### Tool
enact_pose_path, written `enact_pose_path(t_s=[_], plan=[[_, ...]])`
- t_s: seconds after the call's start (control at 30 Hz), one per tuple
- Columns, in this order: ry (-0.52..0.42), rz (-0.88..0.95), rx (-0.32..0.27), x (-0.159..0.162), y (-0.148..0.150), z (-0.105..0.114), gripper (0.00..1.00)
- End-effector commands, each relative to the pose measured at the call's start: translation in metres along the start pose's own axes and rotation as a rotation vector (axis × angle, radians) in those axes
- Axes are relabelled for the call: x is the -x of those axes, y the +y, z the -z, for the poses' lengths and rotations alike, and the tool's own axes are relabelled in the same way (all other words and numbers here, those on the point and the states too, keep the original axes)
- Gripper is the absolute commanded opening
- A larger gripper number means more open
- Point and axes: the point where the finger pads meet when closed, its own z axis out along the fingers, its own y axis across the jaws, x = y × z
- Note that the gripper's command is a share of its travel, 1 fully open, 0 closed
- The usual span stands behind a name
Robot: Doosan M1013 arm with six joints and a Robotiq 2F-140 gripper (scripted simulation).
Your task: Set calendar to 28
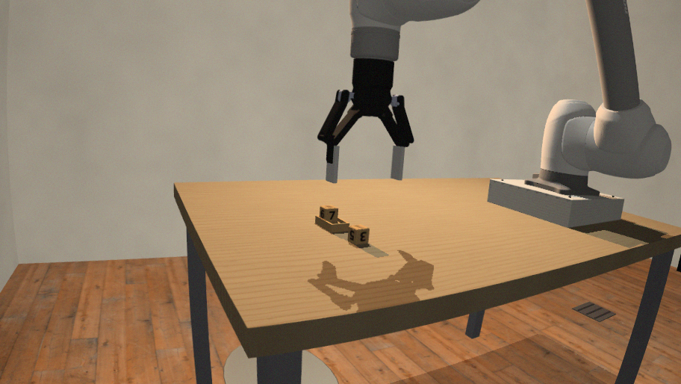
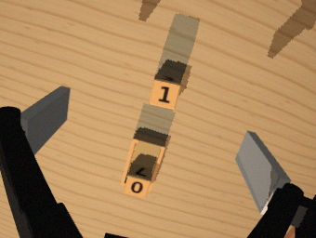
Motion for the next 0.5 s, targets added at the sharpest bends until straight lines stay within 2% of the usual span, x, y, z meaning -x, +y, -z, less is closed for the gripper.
enact_pose_path(t_s=[0.0, 0.13, 0.2, 0.3, 0.47], plan=[[0.001, 0.011, 0.005, -0.0018, 0.0028, 0.0046, 1.0], [0.001, 0.147, 0.005, -0.0017, 0.0031, 0.0038, 1.0], [0.001, 0.147, 0.005, -0.0017, 0.0031, 0.0038, 1.0], [0.001, 0.338, 0.005, -0.0016, 0.0035, 0.0025, 1.0], [0.0, 0.542, 0.005, -0.0015, 0.0039, 0.0012, 1.0]])
